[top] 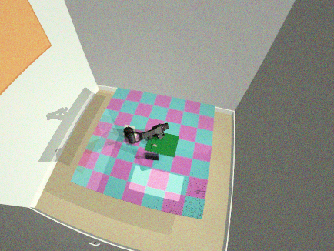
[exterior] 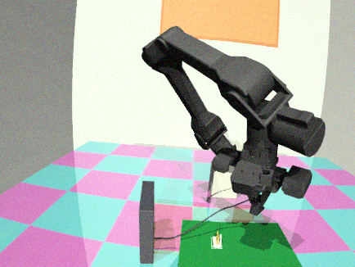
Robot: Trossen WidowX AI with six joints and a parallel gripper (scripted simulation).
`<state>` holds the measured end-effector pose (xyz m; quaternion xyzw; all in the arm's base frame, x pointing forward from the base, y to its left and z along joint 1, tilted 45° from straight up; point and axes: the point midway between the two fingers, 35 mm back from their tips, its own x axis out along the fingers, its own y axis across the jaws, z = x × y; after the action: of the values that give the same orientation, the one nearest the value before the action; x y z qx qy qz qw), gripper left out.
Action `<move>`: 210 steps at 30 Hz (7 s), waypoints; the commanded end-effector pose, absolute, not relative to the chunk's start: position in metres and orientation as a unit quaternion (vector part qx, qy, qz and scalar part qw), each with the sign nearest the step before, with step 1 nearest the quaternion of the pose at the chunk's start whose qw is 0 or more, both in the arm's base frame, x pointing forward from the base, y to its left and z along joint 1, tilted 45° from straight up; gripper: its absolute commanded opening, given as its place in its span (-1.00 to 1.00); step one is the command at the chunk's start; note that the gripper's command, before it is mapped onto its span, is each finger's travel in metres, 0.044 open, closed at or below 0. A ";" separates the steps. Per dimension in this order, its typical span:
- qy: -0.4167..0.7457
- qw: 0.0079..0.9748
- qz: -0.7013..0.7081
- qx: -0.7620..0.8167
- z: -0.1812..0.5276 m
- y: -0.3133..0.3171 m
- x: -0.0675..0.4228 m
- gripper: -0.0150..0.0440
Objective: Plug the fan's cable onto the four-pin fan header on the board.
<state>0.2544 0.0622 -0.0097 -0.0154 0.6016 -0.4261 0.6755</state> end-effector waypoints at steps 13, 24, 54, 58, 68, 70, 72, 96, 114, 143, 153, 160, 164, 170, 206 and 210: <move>0.645 0.677 -0.327 -0.134 -0.004 0.071 0.251 -0.49; 0.676 0.651 -0.208 -0.276 -0.007 0.073 0.248 -0.49; 0.662 0.482 0.066 -0.570 -0.011 0.077 0.241 -0.49; 0.662 0.482 0.067 -0.570 -0.011 0.077 0.240 -0.49; 0.680 0.492 0.102 -0.533 -0.021 0.068 0.235 -0.49; 0.683 0.495 0.111 -0.525 -0.024 0.066 0.234 -0.49; 0.686 0.498 0.120 -0.516 -0.026 0.065 0.233 -0.49; 0.681 0.556 0.239 -0.412 -0.050 0.051 0.223 -0.49; 0.628 0.615 0.320 -0.354 -0.059 0.047 0.222 -0.49; 0.469 0.715 0.407 -0.322 -0.052 0.043 0.226 -0.49; 0.400 0.744 0.421 -0.330 -0.044 0.040 0.227 -0.49; 0.349 0.762 0.425 -0.342 -0.037 0.038 0.227 -0.49; 0.319 0.771 0.426 -0.350 -0.033 0.037 0.227 -0.49; 0.275 0.781 0.424 -0.366 -0.026 0.035 0.226 -0.49; 0.214 0.792 0.417 -0.392 -0.009 0.039 0.224 -0.49; 0.213 0.792 0.417 -0.393 -0.009 0.038 0.224 -0.49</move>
<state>0.2254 0.0388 -0.0083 -0.3942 0.2116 0.4164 0.7915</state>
